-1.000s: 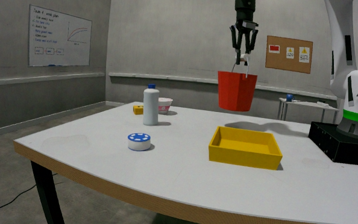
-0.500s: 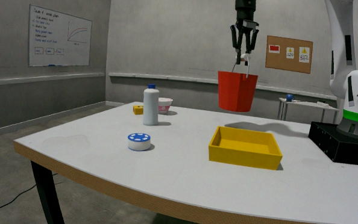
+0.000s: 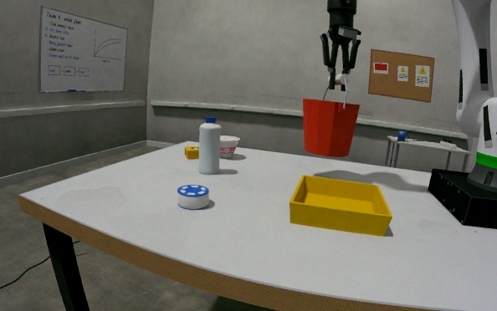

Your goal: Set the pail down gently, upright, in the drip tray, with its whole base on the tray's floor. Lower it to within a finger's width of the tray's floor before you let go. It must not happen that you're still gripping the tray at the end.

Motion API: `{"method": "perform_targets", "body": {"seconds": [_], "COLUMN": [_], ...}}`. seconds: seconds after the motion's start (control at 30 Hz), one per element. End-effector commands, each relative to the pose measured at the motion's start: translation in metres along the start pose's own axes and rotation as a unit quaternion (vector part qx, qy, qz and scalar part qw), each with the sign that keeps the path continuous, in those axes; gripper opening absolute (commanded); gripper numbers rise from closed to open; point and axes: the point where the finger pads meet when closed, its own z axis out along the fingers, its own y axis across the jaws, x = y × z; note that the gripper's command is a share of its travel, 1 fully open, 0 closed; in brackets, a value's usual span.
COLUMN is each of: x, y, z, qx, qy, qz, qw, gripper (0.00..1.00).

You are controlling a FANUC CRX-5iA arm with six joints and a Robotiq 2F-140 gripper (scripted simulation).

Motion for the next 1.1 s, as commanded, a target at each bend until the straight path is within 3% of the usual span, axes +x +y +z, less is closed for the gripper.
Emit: {"method": "perform_targets", "body": {"seconds": [0.0,1.07], "x": [0.004,0.068], "y": [0.001,0.013], "z": [-0.001,-0.001], "qx": [-0.001,-0.001], "qy": [-0.001,-0.001], "qz": [0.000,0.000], "qw": [1.000,1.000], "gripper": [0.10,0.10]}}
